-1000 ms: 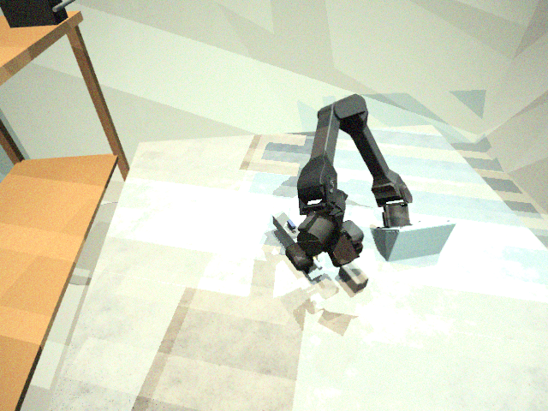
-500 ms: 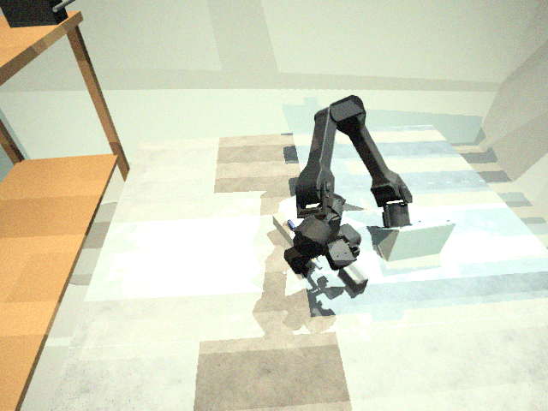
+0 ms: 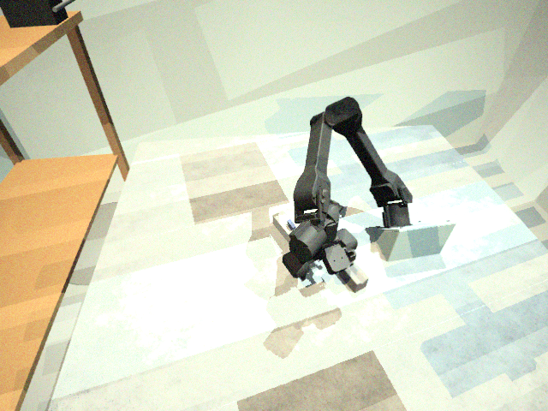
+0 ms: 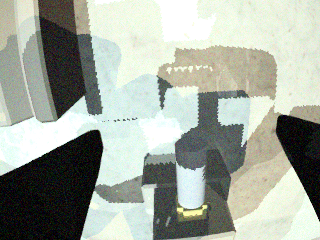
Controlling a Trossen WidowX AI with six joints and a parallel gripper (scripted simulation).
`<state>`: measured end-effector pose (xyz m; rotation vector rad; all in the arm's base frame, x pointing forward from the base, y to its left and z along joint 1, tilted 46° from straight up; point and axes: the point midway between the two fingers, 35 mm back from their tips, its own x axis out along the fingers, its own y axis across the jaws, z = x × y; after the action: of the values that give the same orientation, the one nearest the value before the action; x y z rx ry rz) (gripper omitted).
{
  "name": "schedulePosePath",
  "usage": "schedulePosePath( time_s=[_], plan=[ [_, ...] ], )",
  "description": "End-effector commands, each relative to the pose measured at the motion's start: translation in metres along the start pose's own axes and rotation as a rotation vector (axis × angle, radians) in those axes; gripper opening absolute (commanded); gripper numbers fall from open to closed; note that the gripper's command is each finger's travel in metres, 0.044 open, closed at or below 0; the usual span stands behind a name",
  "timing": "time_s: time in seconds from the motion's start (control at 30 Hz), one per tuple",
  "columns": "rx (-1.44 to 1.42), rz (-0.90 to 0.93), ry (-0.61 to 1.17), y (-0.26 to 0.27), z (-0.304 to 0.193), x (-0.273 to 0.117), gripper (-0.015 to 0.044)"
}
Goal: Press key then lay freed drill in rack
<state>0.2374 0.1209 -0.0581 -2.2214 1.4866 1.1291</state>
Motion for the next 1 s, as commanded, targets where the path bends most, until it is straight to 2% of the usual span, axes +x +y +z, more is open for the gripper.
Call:
schedulePosePath(
  time_s=[0.0, 0.3, 0.83, 0.97],
  plan=[
    [-0.007, 0.006, 0.007, 0.0034, -0.0027, 0.0094, 0.044],
    [-0.007, 0.007, 0.008, 0.004, -0.0044, 0.0146, 0.044],
    [0.001, 0.003, 0.002, 0.0014, -0.0038, 0.0116, 0.002],
    [0.001, 0.003, 0.002, 0.0014, -0.0038, 0.0116, 0.0]
  ],
)
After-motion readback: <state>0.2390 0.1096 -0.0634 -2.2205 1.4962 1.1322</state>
